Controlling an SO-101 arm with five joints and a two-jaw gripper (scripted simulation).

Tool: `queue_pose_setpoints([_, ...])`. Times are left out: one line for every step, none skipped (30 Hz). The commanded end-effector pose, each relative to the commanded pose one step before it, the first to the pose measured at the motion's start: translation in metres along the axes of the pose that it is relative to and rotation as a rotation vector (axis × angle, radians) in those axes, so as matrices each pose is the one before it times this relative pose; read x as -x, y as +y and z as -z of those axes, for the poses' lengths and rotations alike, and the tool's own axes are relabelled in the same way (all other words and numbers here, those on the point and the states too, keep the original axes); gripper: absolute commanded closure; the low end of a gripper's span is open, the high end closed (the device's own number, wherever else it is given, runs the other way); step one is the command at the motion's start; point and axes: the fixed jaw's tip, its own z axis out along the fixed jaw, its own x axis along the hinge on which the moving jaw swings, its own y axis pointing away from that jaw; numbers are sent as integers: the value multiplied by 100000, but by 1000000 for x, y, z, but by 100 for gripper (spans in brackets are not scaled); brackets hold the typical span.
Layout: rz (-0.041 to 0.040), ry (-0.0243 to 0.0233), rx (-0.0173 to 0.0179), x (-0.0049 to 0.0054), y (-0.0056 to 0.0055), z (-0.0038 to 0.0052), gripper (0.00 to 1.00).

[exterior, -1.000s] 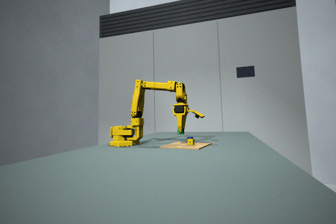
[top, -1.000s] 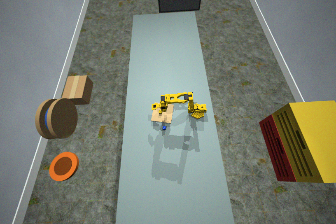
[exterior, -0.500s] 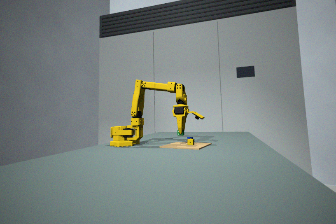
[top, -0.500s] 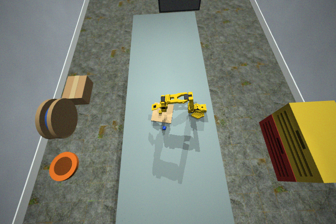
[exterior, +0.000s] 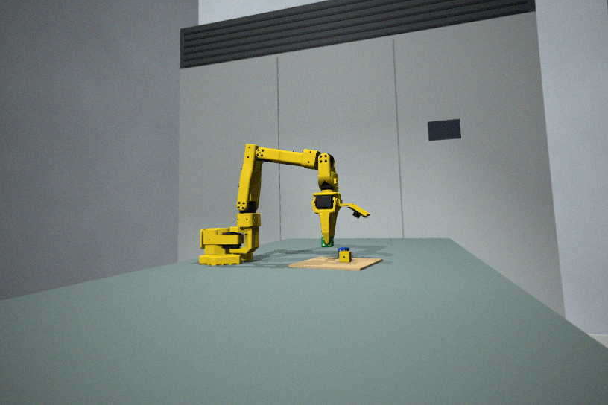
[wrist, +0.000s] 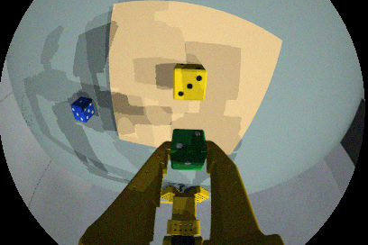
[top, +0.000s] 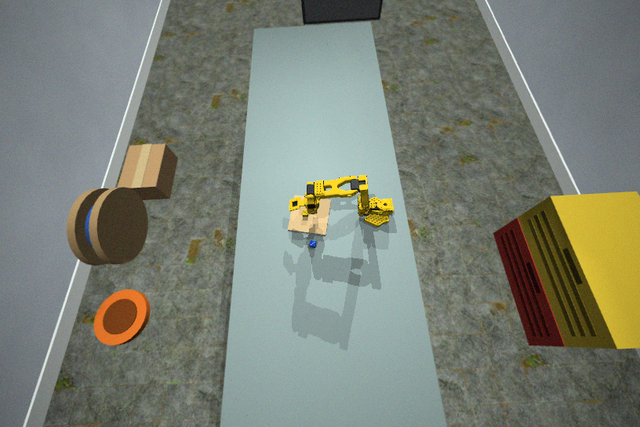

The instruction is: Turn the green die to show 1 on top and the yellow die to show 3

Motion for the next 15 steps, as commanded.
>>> queue_pose_setpoints([160,-5756,411,5568,2605,6987,100])
queue_pose_setpoints([0,0,0,-6,0,-102,100])
queue_pose_setpoints([0,0,0,-1,0,-18,100])
queue_pose_setpoints([0,0,0,0,0,0,100])
queue_pose_setpoints([0,0,0,0,0,0,100])
queue_pose_setpoints([-1,2,0,0,0,-14,100])
queue_pose_setpoints([0,0,0,2,0,-96,100])
queue_pose_setpoints([0,0,0,7,-1,-235,100])
queue_pose_setpoints([0,0,0,0,-1,-384,100])
queue_pose_setpoints([0,0,0,-1,5,-529,100])
queue_pose_setpoints([0,0,0,0,-2,-649,100])
queue_pose_setpoints([0,0,0,2,-2,-721,100])
queue_pose_setpoints([0,0,0,-11,-2,-750,100])
queue_pose_setpoints([0,0,0,-10,4,-720,100])
queue_pose_setpoints([0,0,0,-12,-2,-648,100])
